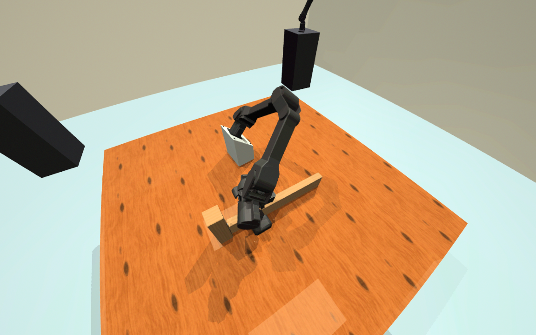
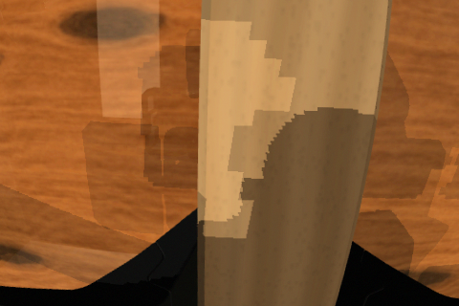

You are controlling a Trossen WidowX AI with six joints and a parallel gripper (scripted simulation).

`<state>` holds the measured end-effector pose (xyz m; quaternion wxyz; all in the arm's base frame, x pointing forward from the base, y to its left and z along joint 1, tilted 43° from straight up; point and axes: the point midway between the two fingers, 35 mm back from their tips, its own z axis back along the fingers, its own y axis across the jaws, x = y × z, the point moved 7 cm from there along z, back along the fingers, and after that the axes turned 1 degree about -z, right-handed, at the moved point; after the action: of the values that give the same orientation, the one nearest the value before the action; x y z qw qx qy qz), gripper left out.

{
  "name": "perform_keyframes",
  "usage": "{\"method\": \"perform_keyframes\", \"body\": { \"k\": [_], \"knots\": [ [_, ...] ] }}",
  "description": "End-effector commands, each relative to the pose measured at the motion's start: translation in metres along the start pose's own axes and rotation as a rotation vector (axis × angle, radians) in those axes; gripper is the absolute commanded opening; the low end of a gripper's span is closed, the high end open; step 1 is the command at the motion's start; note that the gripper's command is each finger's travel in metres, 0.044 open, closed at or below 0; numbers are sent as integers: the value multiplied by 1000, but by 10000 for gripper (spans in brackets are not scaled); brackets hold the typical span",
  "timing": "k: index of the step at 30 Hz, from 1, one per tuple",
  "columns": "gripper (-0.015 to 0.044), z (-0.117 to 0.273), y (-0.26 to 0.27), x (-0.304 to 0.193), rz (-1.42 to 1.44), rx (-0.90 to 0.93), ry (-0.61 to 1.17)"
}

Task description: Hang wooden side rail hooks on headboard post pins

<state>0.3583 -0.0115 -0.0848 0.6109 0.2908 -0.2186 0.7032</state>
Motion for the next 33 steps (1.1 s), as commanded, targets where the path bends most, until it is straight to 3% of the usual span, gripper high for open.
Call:
{"method": "perform_keyframes", "body": {
  "k": [1,33],
  "knots": [
    [0,0,0,-2,-6,-4,3],
    [0,-5,0,-2,-6,-4,3]
  ]
}}
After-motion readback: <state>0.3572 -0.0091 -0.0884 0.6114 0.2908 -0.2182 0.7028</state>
